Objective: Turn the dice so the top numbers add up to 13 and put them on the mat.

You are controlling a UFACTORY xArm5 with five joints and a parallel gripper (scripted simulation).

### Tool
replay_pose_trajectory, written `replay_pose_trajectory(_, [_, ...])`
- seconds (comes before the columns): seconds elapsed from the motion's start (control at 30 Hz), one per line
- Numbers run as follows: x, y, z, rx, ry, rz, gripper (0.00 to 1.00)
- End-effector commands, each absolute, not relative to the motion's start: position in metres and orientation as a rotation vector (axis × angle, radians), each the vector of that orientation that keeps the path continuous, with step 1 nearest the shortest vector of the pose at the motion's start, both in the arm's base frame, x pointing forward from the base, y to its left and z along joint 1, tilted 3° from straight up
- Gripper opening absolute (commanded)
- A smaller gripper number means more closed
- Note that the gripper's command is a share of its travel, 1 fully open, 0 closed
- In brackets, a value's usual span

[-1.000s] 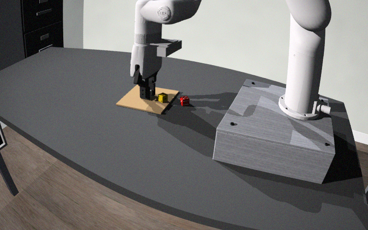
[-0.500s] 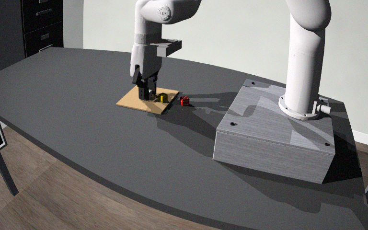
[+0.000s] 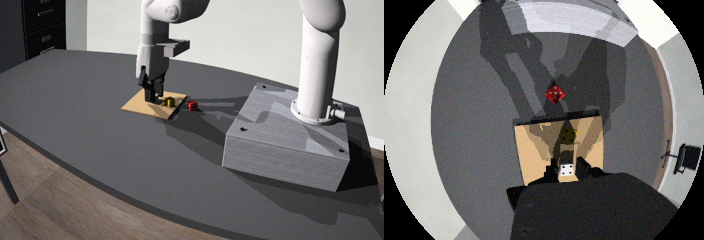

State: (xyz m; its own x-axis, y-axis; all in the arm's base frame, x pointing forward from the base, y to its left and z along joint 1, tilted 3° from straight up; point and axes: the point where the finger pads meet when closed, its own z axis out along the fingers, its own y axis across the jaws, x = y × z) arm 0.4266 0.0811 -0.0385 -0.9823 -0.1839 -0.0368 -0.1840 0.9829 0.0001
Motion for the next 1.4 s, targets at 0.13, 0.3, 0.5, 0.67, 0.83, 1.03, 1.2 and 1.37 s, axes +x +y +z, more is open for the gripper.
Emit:
replay_pose_trajectory(0.13, [0.427,0.081,-0.015,-0.286,3.087,0.006,0.36])
replay_pose_trajectory(0.3, [0.426,0.08,0.012,-0.286,3.087,0.006,0.36])
replay_pose_trajectory(0.5, [0.425,0.08,0.039,-0.286,3.087,0.006,0.36])
replay_pose_trajectory(0.67, [0.425,0.079,0.047,-0.286,3.087,0.006,0.36])
replay_pose_trajectory(0.83, [0.425,0.079,0.047,-0.286,3.087,0.006,1.0])
replay_pose_trajectory(1.03, [0.425,0.079,0.047,-0.286,3.087,0.006,1.0])
replay_pose_trajectory(1.2, [0.425,0.079,0.047,-0.286,3.087,0.006,1.0])
replay_pose_trajectory(1.37, [0.425,0.079,0.047,-0.286,3.087,0.006,1.0])
